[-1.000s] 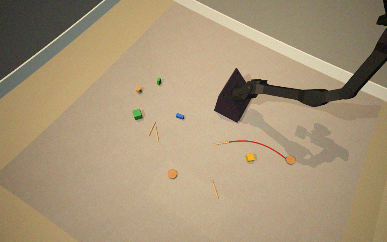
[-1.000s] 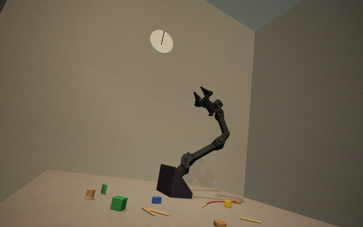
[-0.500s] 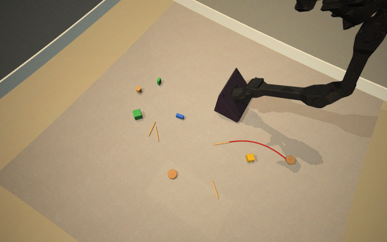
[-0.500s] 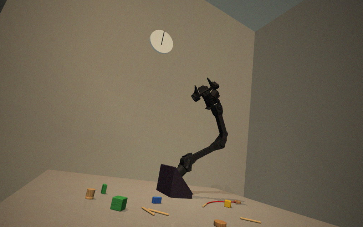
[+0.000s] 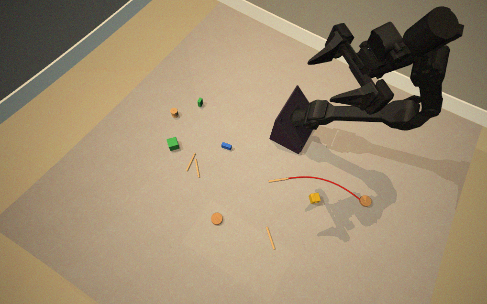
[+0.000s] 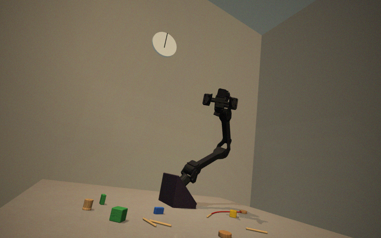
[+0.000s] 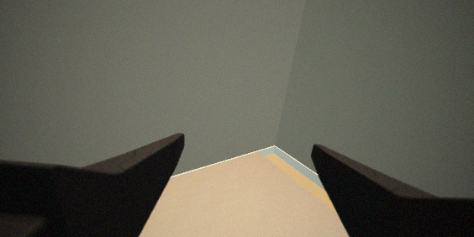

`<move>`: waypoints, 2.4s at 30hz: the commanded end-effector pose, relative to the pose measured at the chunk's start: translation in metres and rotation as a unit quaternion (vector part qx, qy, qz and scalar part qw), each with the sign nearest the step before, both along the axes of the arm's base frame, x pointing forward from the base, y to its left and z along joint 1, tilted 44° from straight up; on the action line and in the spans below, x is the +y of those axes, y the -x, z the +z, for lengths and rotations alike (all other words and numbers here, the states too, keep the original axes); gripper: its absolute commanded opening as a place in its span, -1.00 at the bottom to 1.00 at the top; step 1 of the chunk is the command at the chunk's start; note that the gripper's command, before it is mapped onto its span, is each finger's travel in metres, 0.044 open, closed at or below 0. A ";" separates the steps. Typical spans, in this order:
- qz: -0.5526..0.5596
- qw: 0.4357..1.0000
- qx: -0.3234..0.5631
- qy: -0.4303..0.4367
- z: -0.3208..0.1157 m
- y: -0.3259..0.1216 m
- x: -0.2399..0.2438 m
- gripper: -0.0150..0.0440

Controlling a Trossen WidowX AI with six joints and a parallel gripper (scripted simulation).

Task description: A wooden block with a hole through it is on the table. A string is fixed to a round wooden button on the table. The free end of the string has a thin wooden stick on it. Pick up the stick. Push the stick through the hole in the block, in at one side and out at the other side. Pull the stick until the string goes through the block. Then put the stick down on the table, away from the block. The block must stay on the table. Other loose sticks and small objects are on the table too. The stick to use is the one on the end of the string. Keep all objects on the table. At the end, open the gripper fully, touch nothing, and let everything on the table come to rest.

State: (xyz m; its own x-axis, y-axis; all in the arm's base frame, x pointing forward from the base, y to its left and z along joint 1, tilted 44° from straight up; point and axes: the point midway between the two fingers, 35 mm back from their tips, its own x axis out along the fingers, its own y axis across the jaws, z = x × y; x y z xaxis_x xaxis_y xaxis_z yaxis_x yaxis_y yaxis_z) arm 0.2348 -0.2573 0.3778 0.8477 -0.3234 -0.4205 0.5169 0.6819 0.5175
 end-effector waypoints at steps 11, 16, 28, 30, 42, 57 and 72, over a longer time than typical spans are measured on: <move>0.443 0.863 0.087 0.225 -0.088 -0.087 0.164 1.00; 0.562 0.768 0.078 0.298 -0.115 -0.091 0.219 1.00; 0.770 0.465 -0.016 0.436 -0.174 -0.058 0.343 1.00; 0.792 0.407 -0.040 0.453 -0.184 -0.047 0.361 1.00; 0.839 0.073 -0.207 0.498 -0.232 0.036 0.439 1.00; 0.839 0.073 -0.207 0.498 -0.232 0.036 0.439 1.00; 0.838 0.074 -0.204 0.500 -0.232 0.035 0.439 0.31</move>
State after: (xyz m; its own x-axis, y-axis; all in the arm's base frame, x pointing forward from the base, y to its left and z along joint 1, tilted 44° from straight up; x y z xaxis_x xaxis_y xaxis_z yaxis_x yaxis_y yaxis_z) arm 0.2003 0.1813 0.1459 -0.0746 0.6844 -0.7253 -0.6482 -0.5860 -0.4863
